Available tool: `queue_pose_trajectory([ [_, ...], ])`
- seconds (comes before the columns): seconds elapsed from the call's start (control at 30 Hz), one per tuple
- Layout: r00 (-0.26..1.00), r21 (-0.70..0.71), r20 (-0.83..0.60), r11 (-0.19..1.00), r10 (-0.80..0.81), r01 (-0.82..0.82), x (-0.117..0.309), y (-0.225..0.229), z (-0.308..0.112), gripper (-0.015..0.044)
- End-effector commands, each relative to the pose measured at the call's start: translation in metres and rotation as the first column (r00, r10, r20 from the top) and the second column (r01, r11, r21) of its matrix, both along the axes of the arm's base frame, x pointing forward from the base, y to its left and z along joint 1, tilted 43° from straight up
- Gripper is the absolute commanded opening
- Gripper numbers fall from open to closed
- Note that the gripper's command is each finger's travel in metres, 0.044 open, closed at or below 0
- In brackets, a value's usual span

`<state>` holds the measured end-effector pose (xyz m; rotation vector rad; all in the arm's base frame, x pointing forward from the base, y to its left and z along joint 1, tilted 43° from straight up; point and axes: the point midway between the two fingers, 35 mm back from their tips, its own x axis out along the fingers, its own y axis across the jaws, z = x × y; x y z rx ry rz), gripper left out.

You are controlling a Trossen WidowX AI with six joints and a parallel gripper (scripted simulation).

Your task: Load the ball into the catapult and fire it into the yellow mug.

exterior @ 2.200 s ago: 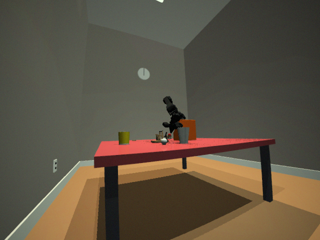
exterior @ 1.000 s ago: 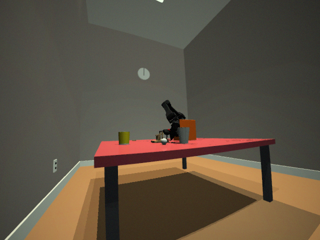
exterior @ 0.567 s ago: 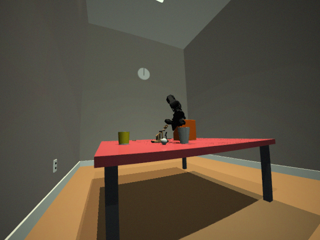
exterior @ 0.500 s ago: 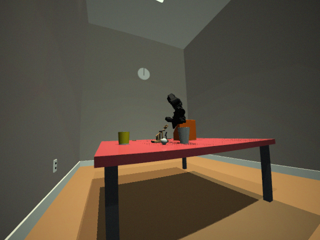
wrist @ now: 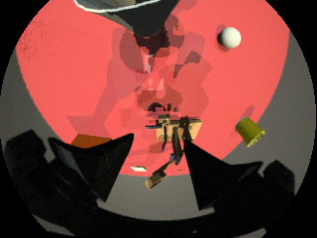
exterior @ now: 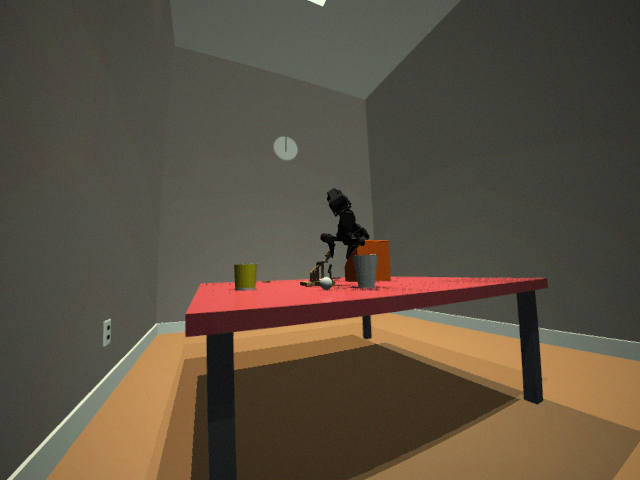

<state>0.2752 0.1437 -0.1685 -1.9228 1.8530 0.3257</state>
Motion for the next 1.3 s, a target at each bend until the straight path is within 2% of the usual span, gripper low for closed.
queue_pose_trajectory([
  [0.0,0.993,0.079,0.109,0.996,-0.042,0.034,0.022,0.008,0.008,0.0440],
  [0.57,0.909,0.322,0.357,0.942,-0.213,0.095,0.086,0.023,0.032,0.0440],
  [0.93,0.736,0.525,0.545,0.848,-0.401,0.073,0.149,0.031,0.069,0.0440],
  [1.27,0.537,0.663,0.632,0.749,-0.559,0.000,0.200,0.031,0.115,0.0440],
])
